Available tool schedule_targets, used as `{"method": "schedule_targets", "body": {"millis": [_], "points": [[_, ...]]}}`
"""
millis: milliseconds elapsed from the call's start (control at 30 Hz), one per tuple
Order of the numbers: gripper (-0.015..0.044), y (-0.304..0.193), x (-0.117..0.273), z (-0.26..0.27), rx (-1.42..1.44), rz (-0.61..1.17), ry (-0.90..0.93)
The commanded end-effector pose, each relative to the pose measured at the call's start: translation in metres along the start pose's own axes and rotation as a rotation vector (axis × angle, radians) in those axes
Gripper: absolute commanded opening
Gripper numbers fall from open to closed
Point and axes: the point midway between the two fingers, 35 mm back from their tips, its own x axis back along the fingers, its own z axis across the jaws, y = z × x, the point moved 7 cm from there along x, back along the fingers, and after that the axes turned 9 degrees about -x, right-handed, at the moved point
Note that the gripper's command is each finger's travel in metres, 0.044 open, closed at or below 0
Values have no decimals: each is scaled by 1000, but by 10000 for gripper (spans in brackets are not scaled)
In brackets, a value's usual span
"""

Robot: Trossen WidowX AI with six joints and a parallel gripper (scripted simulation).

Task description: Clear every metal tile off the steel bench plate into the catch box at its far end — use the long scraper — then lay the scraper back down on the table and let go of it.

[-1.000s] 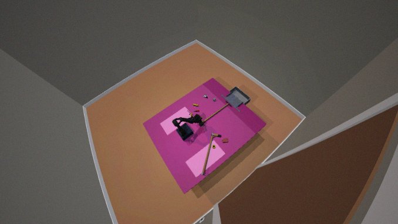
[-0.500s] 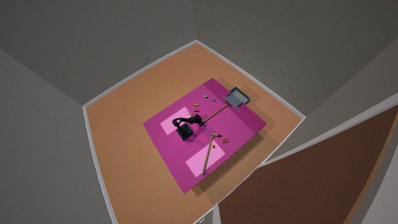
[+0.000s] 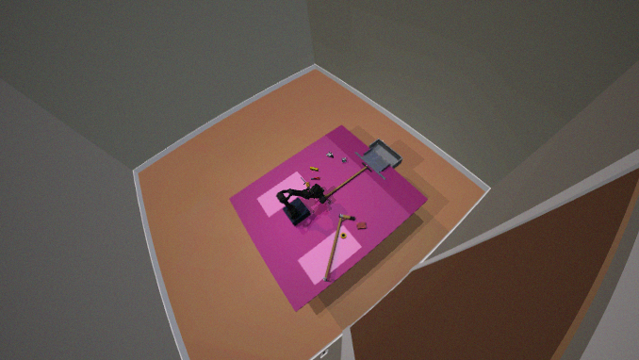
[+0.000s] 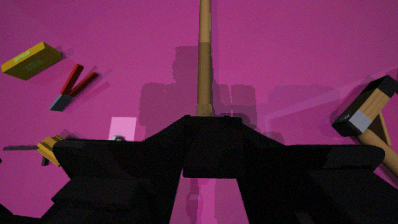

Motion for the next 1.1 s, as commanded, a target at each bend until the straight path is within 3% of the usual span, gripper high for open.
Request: {"method": "schedule_targets", "body": {"millis": [0,267,1067], "points": [[236,0,0,0,-1,-2,-1],[440,1,1,0,-1,-2,-1],[440,36,58,4,0,-1,-1]]}}
